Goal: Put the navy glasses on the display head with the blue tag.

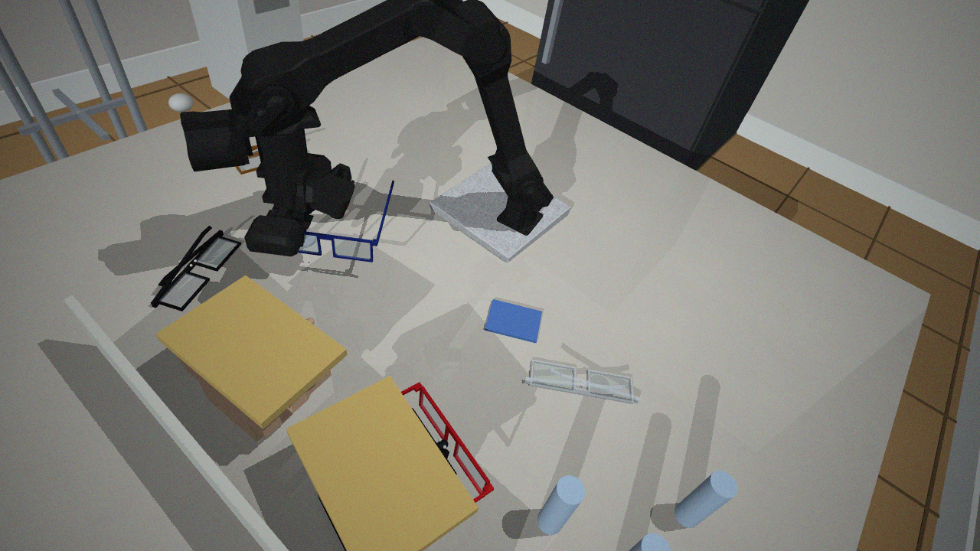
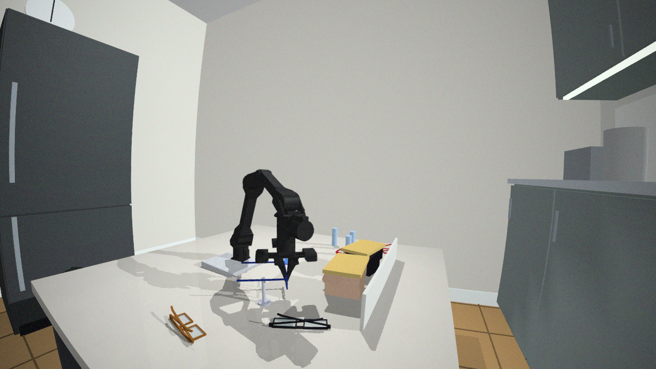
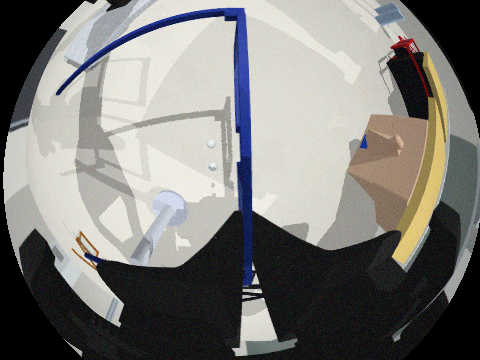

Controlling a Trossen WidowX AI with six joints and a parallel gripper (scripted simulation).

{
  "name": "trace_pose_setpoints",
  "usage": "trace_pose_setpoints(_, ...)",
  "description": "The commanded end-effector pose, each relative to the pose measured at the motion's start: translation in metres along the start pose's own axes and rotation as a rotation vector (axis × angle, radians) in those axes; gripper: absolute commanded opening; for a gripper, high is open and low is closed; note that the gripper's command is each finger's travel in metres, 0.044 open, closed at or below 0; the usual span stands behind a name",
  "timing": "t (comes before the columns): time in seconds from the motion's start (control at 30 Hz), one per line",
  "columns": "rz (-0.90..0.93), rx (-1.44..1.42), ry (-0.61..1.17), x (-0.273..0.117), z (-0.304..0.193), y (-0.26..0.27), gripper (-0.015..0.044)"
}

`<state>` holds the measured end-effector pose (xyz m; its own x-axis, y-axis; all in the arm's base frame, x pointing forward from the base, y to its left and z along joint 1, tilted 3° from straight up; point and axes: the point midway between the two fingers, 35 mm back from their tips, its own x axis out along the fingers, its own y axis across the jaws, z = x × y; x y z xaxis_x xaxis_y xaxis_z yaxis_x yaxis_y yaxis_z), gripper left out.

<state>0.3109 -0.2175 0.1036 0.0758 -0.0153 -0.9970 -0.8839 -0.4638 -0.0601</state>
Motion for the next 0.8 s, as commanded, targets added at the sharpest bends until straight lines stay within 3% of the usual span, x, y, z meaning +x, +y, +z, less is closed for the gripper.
trace_pose_setpoints(0.0, 0.002, -0.002, -0.001, -0.006, -0.002, 0.0, 0.0)
trace_pose_setpoints(0.4, 0.002, -0.002, -0.001, -0.054, -0.007, 0.0, 0.0)
trace_pose_setpoints(0.77, 0.002, 0.178, -0.003, -0.06, 0.015, -0.005, 0.0)
